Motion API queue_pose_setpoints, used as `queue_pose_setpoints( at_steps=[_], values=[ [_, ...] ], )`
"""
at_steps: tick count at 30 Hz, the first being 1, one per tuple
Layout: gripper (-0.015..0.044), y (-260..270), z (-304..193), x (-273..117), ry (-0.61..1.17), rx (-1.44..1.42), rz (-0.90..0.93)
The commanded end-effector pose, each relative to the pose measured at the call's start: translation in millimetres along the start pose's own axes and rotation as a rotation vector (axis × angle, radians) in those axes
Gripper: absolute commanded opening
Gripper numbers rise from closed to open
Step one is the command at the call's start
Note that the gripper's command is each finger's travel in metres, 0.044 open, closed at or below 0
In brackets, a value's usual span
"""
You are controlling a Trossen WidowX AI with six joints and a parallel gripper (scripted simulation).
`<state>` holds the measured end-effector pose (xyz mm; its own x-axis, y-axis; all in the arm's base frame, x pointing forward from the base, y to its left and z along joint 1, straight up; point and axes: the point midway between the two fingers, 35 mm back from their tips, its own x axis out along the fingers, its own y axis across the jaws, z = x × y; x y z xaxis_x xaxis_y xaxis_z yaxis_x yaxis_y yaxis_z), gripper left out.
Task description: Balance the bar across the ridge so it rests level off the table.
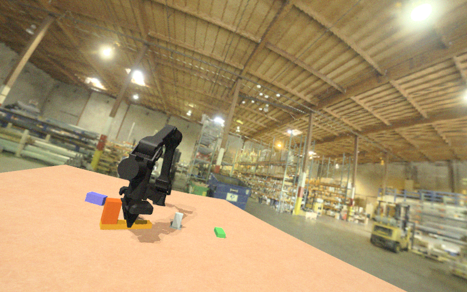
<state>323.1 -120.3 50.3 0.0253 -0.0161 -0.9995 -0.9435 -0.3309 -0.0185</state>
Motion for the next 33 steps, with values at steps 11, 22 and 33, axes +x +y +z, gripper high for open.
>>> queue_pose_setpoints(
  at_steps=[11,22,33],
  values=[
    [0.0,-3.4,-2.7,-31.5,-0.001,-0.001,-0.002],
    [0.0,-3.9,-3.2,-59.3,-0.003,-0.002,-0.003],
    [0.0,-2.3,-1.8,-87.4,-0.004,-0.002,-0.003]
  ],
)
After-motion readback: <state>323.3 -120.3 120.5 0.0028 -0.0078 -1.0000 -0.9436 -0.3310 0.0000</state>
